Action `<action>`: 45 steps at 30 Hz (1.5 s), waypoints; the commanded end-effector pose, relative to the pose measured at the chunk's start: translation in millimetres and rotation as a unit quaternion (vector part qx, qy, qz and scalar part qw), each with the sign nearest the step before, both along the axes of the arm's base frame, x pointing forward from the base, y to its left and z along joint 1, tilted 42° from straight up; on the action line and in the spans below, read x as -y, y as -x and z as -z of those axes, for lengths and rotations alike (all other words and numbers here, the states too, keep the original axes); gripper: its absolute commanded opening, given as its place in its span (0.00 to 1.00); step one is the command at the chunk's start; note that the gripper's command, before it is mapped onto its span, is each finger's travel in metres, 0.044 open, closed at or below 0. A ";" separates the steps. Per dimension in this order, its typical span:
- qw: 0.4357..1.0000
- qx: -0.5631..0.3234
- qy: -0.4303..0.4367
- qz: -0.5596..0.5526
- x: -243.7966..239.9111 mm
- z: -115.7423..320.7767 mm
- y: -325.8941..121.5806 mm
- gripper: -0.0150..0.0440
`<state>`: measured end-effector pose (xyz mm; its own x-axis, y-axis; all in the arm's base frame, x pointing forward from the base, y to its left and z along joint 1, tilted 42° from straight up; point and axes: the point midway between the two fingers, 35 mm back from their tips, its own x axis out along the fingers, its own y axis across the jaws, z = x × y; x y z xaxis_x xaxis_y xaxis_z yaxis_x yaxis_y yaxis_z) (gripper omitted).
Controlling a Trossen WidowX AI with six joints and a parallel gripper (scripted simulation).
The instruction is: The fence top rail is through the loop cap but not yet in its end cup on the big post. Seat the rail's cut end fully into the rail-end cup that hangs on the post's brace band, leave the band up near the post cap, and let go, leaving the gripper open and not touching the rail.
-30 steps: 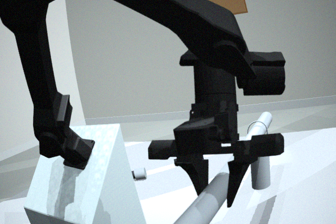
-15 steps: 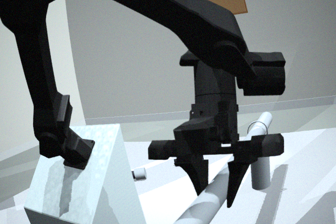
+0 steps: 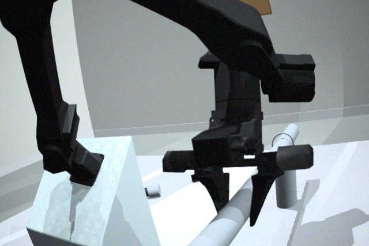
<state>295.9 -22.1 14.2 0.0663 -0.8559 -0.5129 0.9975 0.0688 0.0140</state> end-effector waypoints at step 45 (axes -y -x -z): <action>1.000 -0.003 -0.001 0.003 13.2 -13.8 -1.7 0.25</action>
<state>297.5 -36.4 26.2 0.0561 -0.8529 -0.5190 0.9981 0.0621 0.0060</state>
